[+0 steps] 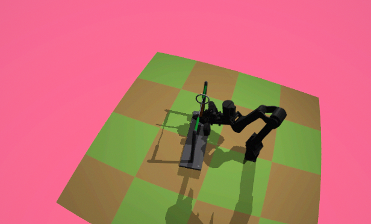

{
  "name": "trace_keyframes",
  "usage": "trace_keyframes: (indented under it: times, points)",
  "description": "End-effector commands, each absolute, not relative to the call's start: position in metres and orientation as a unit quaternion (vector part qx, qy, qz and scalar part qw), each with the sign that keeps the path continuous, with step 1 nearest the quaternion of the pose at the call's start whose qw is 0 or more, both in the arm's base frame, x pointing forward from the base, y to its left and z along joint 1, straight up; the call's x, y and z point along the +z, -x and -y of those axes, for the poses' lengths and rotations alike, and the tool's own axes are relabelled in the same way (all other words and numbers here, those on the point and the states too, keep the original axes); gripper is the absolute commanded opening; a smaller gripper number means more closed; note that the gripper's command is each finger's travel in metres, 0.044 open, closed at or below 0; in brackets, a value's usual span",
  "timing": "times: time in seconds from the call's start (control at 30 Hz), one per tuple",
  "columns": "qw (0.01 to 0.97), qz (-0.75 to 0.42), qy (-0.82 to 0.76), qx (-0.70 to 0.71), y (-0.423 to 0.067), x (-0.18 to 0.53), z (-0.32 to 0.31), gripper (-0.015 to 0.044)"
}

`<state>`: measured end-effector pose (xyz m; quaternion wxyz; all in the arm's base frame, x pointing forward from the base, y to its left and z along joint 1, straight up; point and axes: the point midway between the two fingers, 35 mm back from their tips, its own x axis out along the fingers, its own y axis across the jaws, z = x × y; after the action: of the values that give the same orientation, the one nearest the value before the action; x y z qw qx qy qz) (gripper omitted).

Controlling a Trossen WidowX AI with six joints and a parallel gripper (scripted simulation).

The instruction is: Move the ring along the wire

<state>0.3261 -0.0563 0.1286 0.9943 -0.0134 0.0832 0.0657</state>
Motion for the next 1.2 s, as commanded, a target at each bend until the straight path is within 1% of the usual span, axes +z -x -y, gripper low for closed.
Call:
trace_keyframes:
  times: [0.0,1.17]
  points:
    - [0.995,-0.082,0.013,0.063,-0.325,0.130,0.053,-0.0150]
    - [0.993,-0.080,0.055,0.059,-0.323,0.128,0.031,-0.0150]
